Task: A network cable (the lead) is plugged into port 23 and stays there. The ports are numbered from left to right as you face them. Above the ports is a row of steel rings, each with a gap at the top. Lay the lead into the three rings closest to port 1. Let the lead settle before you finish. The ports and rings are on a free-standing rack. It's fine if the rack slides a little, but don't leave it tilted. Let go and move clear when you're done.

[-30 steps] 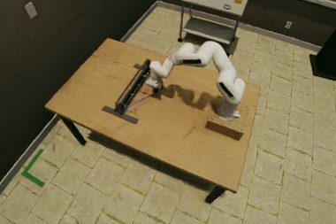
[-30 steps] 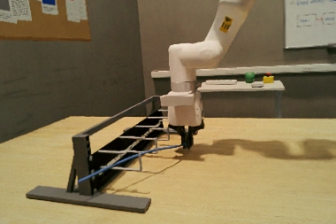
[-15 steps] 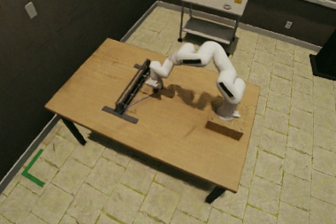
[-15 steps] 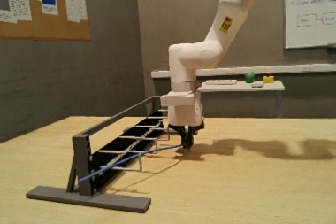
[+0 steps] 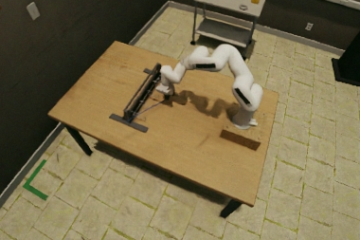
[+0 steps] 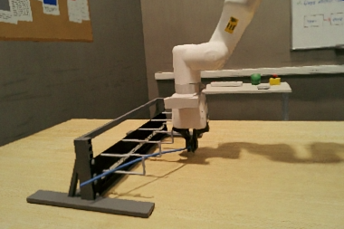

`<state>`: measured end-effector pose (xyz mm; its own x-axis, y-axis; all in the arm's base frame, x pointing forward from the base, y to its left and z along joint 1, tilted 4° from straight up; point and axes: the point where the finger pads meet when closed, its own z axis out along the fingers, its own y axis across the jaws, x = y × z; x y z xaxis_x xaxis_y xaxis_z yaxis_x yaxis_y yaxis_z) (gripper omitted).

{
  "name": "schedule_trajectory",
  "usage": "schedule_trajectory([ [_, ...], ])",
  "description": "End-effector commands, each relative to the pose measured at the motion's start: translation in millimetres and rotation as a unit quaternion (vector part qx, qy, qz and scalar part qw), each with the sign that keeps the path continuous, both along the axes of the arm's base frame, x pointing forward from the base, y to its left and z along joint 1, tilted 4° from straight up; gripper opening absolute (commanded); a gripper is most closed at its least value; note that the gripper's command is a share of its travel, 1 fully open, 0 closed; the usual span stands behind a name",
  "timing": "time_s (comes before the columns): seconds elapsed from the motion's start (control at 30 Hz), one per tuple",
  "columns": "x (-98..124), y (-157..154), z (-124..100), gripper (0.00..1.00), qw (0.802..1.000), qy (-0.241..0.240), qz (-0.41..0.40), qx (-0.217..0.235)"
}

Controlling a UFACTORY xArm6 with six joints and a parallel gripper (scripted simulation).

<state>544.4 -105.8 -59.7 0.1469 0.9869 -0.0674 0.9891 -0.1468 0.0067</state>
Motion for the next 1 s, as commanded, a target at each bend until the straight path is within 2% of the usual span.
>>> schedule_trajectory([
  [0.0, 1.9, -0.2, 2.0, 0.0, 1.0, -0.002, 0.0, 0.0],
  [0.57, 1.9, -0.1, 3.1, 0.0, 1.0, -0.002, 0.0, 0.0],
  [0.97, 1.9, 0.6, 14.4, 0.0, 1.0, -0.002, 0.0, 0.0],
])
